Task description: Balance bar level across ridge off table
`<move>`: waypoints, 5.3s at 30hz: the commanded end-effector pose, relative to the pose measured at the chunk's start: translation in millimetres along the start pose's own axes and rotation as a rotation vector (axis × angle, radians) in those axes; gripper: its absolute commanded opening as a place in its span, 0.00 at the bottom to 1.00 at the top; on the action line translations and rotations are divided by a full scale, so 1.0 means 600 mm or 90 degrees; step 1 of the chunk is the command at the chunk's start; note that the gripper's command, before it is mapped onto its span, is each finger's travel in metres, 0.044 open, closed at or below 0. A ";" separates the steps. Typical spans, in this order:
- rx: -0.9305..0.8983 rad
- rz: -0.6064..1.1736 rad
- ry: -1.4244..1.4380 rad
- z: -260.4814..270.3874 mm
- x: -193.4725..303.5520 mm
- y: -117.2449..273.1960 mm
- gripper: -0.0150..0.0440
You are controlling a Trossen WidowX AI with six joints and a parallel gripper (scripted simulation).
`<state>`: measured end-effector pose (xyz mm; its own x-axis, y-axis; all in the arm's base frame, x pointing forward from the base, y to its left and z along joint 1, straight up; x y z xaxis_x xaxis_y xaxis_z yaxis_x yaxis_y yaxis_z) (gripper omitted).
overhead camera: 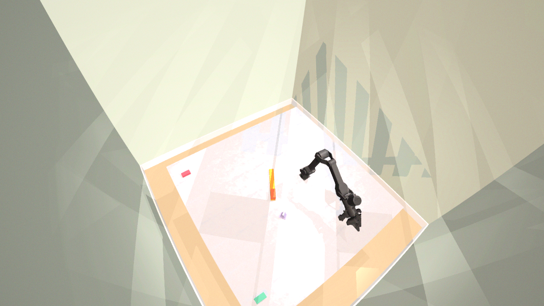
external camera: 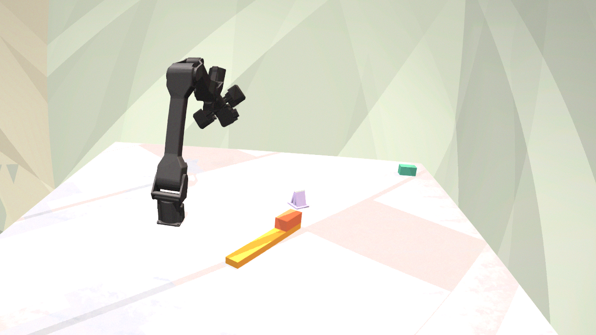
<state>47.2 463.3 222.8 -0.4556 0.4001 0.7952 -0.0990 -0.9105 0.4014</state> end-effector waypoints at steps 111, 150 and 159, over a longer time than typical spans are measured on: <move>-0.076 -0.770 -0.576 0.222 -0.538 0.733 0.79; -0.067 -0.776 -0.645 0.126 -0.658 0.710 0.79; -0.066 -0.776 -0.645 0.120 -0.668 0.705 0.79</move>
<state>251.7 -74.9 109.3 0.6892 0.7244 0.0127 -0.0302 0.0112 0.9995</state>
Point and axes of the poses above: the point midway between the two fingers, 35 mm back from their tips, its own y axis back along the fingers, its own z axis across the jaws, x = y × z, the point moved 6 cm from there along y, back along the fingers, and after that the axes turned 11 degrees about -y, right-handed, at the moved point
